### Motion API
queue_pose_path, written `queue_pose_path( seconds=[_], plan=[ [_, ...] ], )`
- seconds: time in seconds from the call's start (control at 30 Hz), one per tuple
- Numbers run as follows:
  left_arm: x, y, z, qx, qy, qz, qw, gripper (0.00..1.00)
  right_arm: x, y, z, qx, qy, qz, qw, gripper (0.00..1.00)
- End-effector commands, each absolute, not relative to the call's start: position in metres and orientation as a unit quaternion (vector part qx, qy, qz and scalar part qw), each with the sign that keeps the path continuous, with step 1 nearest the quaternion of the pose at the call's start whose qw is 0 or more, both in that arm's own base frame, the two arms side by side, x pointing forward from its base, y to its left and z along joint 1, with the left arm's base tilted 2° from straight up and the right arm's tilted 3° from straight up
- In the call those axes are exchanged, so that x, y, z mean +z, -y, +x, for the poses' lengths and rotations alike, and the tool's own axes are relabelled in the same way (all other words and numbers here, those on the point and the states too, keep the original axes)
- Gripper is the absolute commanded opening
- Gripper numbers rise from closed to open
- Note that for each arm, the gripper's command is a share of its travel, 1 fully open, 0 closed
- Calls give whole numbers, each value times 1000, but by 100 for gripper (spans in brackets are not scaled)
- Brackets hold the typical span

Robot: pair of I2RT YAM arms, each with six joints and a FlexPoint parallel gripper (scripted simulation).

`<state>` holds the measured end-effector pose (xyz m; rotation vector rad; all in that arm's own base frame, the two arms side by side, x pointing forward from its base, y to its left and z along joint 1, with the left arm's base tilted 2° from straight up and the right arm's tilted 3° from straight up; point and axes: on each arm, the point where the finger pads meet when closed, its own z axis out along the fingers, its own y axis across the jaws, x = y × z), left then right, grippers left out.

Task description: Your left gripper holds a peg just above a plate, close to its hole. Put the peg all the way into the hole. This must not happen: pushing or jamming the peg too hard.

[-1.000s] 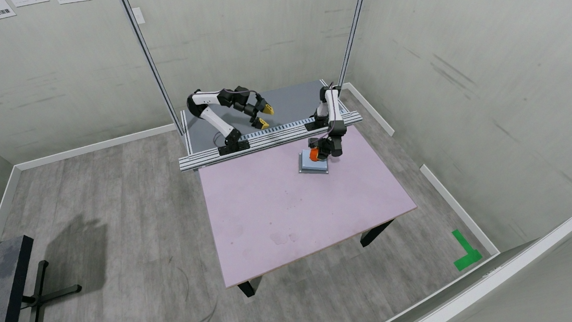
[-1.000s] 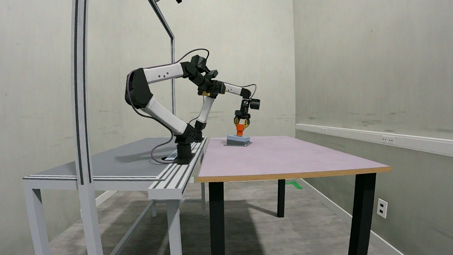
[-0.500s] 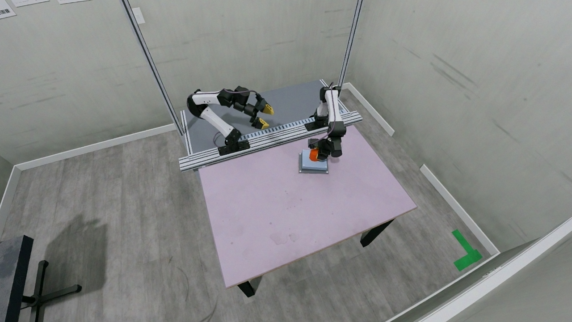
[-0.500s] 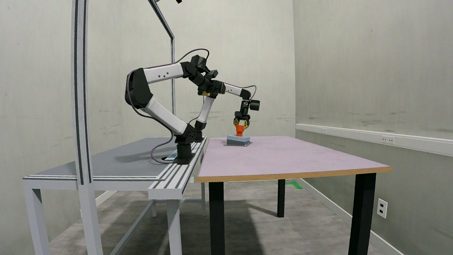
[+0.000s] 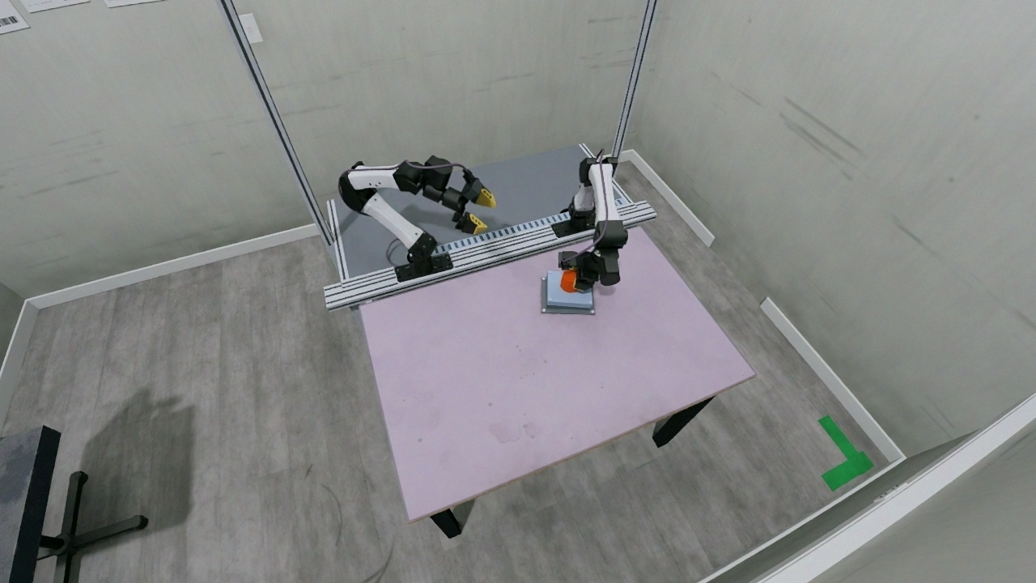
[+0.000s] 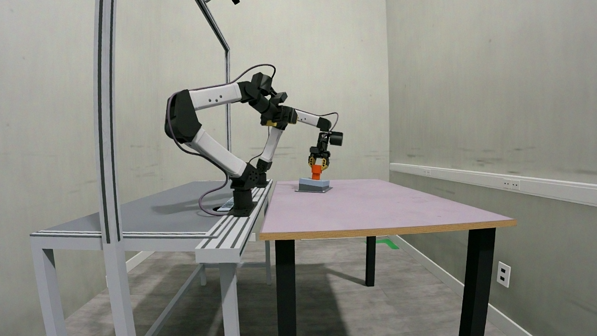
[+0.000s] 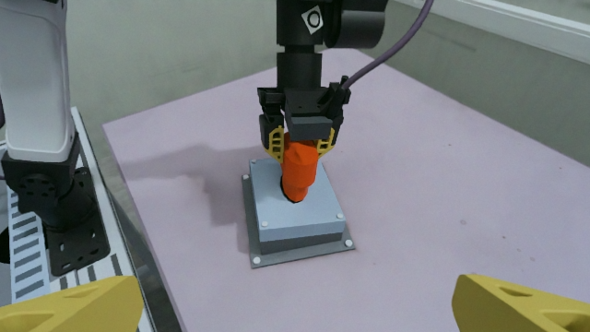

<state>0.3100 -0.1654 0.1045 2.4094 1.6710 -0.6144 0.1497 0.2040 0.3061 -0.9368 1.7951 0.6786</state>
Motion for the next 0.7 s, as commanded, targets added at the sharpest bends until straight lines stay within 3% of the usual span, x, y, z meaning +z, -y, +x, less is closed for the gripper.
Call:
queue_pose_path(
  seconds=[0.0,0.67],
  plan=[
    [112,162,314,-205,-557,801,79,34,311,-204,152,278,-735,-380,488,100],
    [118,168,308,-201,-557,801,86,34,311,-204,152,278,-735,-380,488,100]
  ],
)
